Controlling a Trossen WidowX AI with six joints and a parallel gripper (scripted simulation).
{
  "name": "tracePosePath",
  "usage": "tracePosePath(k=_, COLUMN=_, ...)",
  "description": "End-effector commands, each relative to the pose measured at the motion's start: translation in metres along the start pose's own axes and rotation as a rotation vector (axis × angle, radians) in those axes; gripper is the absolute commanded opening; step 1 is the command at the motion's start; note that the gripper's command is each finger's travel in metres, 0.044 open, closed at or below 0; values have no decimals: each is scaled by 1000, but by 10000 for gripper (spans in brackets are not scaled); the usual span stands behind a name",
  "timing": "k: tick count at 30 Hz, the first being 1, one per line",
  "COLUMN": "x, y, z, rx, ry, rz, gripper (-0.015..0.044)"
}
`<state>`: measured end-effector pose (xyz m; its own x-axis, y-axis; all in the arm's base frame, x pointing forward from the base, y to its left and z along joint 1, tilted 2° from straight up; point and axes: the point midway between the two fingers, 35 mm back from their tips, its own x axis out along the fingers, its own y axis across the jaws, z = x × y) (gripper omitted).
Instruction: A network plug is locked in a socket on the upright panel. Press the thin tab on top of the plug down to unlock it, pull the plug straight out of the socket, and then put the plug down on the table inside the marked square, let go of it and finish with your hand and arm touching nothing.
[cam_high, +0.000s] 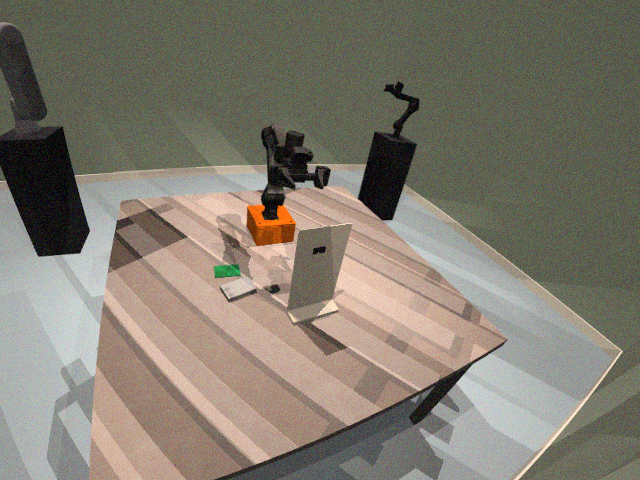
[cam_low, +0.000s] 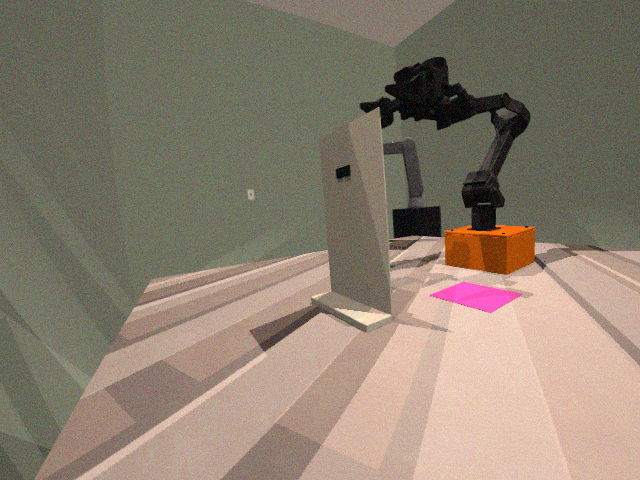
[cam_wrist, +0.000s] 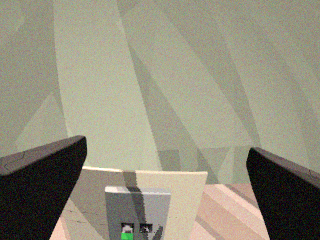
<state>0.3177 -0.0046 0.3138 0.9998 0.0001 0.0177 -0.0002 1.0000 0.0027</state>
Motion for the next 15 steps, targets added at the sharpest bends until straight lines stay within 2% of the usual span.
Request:
tracePosePath(k=1, x=0, y=0, z=-1, rx=6, ry=0, rz=1, gripper=374)
tracePosePath(k=9, x=10, y=-1, z=-28, rx=255, ry=2, rz=60, gripper=164)
tracePosePath(k=15, x=12, y=-1, z=-51, rx=459, ry=15, rz=107, gripper=156)
